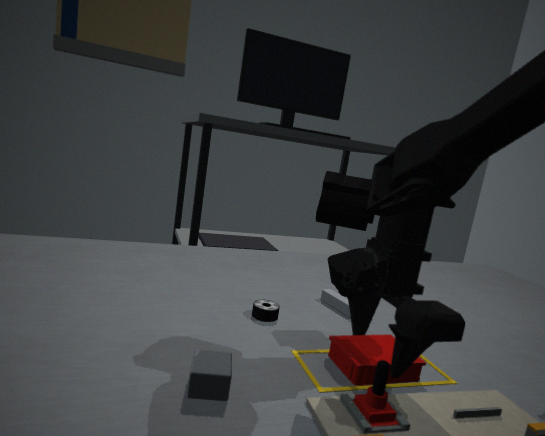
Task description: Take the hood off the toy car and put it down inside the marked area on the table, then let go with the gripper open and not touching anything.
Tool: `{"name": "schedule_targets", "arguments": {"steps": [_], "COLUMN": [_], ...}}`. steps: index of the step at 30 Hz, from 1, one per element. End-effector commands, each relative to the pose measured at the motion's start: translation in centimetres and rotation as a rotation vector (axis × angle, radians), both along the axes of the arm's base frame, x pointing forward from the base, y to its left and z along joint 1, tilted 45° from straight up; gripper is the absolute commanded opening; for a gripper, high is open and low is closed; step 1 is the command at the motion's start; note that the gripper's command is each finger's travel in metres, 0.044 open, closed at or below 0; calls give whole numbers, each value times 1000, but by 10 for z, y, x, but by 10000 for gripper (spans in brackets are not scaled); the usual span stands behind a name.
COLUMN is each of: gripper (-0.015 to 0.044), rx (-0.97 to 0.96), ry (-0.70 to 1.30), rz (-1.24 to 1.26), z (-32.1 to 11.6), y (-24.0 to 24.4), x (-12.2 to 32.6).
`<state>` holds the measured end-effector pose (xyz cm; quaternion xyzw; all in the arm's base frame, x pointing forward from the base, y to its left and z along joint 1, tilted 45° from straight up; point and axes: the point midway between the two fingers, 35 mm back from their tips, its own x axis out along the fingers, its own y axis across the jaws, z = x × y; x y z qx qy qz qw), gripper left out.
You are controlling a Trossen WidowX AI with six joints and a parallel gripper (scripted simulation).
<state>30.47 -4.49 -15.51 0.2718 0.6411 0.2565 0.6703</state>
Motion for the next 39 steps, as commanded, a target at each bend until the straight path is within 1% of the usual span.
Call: {"name": "schedule_targets", "arguments": {"steps": [1,6,8,39], "gripper": [440,440,440,440], "rx": [-3,1,3,3], "ry": [-3,-2,-2,-2], "rz": [1,1,2,2], "z": [8,44,51,51], "y": [-9,-45,-52,-52], "x": [1,-2,-3,-3]}}
